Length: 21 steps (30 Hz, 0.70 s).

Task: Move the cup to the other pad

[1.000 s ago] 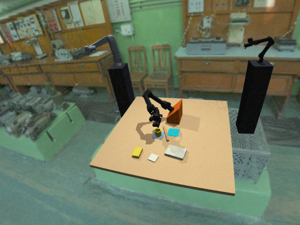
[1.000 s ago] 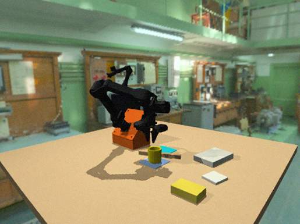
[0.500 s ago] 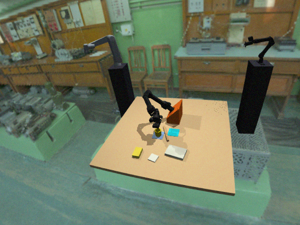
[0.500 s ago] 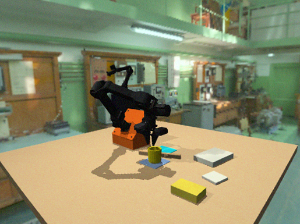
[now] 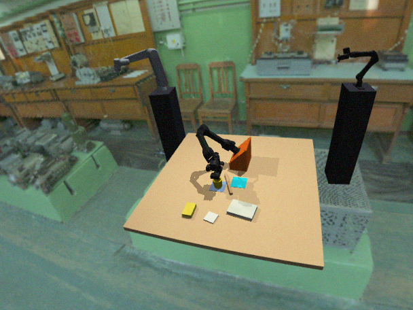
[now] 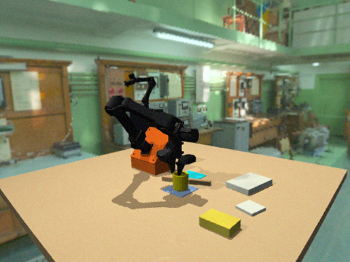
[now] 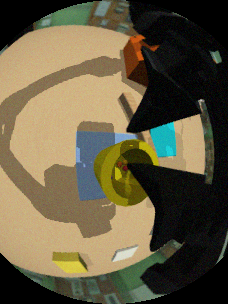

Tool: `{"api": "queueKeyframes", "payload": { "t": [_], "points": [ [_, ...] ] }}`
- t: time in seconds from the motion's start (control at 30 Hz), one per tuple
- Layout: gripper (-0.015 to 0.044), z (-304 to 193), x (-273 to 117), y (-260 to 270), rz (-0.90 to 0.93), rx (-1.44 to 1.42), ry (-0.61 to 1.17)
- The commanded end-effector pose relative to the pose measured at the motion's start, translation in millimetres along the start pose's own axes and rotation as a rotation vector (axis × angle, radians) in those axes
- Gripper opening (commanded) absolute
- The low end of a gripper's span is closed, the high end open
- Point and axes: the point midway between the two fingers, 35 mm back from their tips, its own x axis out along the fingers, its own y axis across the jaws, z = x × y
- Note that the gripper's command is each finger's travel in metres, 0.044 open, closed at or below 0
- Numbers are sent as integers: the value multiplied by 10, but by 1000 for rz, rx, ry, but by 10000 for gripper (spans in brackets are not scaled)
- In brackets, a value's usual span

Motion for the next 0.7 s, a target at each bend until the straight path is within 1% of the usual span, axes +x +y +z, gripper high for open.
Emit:
{"api": "queueKeyframes", "payload": {
  "t": [0.0, 0.37, 0.57, 0.67],
  "points": [
    [166, 2, 83, -11, -2, -5, -5],
    [166, 13, 253, -28, -2, -5, -8],
    [166, 14, 263, -29, -2, -5, -8],
    [147, 12, 244, -23, -2, -1, -4]
  ]
}}
